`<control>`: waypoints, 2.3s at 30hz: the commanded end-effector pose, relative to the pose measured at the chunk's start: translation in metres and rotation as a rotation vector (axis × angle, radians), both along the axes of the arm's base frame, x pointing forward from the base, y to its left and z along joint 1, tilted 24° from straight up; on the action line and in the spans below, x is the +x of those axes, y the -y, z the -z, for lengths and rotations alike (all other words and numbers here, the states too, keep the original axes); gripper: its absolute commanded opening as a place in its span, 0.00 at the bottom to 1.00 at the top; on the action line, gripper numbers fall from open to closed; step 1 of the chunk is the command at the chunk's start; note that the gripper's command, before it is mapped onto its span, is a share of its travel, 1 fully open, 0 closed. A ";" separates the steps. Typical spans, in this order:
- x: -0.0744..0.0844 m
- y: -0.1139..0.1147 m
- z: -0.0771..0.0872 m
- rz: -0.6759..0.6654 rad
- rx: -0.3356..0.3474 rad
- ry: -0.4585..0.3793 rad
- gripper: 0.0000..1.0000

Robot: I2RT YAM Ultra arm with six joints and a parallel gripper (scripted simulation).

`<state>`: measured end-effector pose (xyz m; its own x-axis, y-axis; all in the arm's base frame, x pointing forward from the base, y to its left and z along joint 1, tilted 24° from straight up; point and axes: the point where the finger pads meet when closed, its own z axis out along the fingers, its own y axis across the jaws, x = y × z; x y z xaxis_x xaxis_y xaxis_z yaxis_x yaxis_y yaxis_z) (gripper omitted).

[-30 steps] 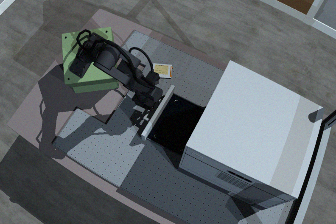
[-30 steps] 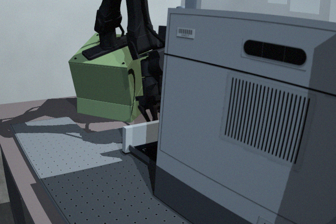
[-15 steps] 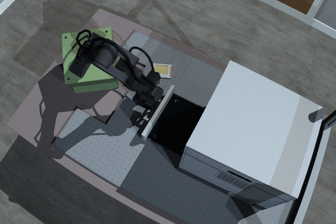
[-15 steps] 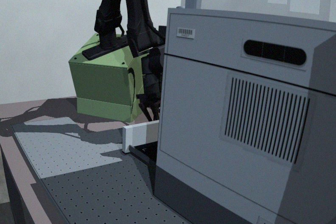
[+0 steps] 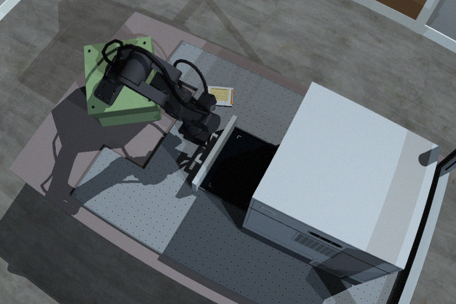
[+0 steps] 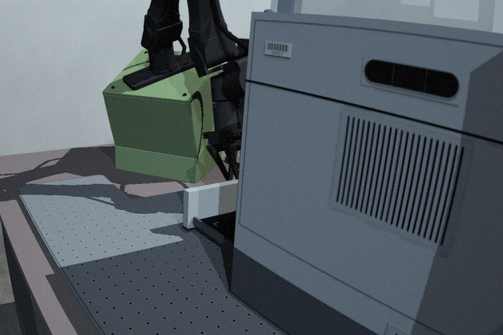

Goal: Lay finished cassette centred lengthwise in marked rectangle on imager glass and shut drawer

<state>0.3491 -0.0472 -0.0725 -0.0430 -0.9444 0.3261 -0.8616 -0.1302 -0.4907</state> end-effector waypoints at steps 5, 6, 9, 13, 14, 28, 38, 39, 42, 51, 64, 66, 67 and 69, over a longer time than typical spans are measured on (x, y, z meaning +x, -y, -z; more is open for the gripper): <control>-0.016 -0.006 -0.006 -0.002 0.002 -0.027 0.35; -0.017 -0.007 -0.007 -0.002 0.002 -0.027 0.35; -0.019 -0.008 -0.010 -0.002 0.002 -0.027 0.35; -0.021 -0.009 -0.014 -0.002 0.002 -0.027 0.35; -0.022 -0.010 -0.015 -0.002 0.002 -0.027 0.35; -0.030 -0.014 -0.028 -0.002 0.001 -0.027 0.35; -0.034 -0.017 -0.035 -0.004 0.004 -0.027 0.35; -0.034 -0.017 -0.035 -0.004 0.004 -0.027 0.35; -0.035 -0.016 -0.034 -0.001 0.004 -0.031 0.35; -0.035 -0.017 -0.033 -0.002 0.004 -0.032 0.35; -0.035 -0.017 -0.033 -0.003 0.004 -0.032 0.35; -0.035 -0.017 -0.033 -0.003 0.004 -0.032 0.35; -0.035 -0.017 -0.033 -0.003 0.004 -0.032 0.35; -0.035 -0.017 -0.033 -0.003 0.004 -0.032 0.35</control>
<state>0.3245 -0.0336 -0.0376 -0.0411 -0.9450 0.3244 -0.8680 -0.1270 -0.4800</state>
